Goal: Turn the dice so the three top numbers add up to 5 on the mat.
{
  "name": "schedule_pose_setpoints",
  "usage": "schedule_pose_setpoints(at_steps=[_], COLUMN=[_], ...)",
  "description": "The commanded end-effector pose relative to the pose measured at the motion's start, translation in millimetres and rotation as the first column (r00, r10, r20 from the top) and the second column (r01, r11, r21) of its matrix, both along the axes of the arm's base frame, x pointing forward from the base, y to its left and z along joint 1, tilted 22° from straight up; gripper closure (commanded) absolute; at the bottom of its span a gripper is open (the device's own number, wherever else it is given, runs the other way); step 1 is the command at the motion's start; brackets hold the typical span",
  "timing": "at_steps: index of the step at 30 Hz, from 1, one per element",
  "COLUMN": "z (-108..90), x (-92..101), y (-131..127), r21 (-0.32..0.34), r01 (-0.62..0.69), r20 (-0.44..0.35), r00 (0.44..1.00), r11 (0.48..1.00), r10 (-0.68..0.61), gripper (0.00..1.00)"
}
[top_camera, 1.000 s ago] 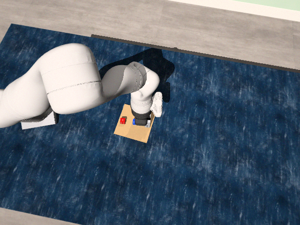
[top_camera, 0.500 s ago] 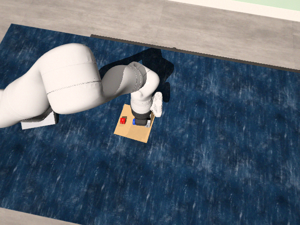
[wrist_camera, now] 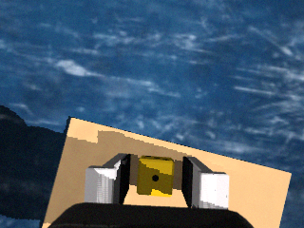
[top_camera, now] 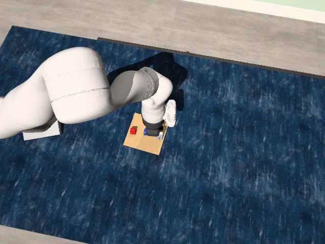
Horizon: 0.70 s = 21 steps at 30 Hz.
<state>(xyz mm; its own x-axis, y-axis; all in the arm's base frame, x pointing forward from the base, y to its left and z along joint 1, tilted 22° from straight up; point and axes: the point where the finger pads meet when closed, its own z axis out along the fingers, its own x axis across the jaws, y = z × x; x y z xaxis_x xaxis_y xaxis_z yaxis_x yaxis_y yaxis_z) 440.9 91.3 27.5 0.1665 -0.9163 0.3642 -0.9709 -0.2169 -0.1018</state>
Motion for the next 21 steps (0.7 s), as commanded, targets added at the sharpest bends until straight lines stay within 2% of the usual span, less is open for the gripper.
schedule_pose_setpoints(at_steps=[1, 13, 21], z=[0.6, 2.1, 26.2], x=[0.4, 0.1, -4.4], y=[0.6, 1.2, 9.9], r21=[0.001, 0.001, 0.001], r01=[-0.001, -0.001, -0.001], r20=[0.001, 0.001, 0.001], r00=[1.0, 1.0, 1.0], r11=[1.0, 1.0, 1.0], r10=[0.001, 0.001, 0.001], gripper=[0.3, 0.3, 0.3])
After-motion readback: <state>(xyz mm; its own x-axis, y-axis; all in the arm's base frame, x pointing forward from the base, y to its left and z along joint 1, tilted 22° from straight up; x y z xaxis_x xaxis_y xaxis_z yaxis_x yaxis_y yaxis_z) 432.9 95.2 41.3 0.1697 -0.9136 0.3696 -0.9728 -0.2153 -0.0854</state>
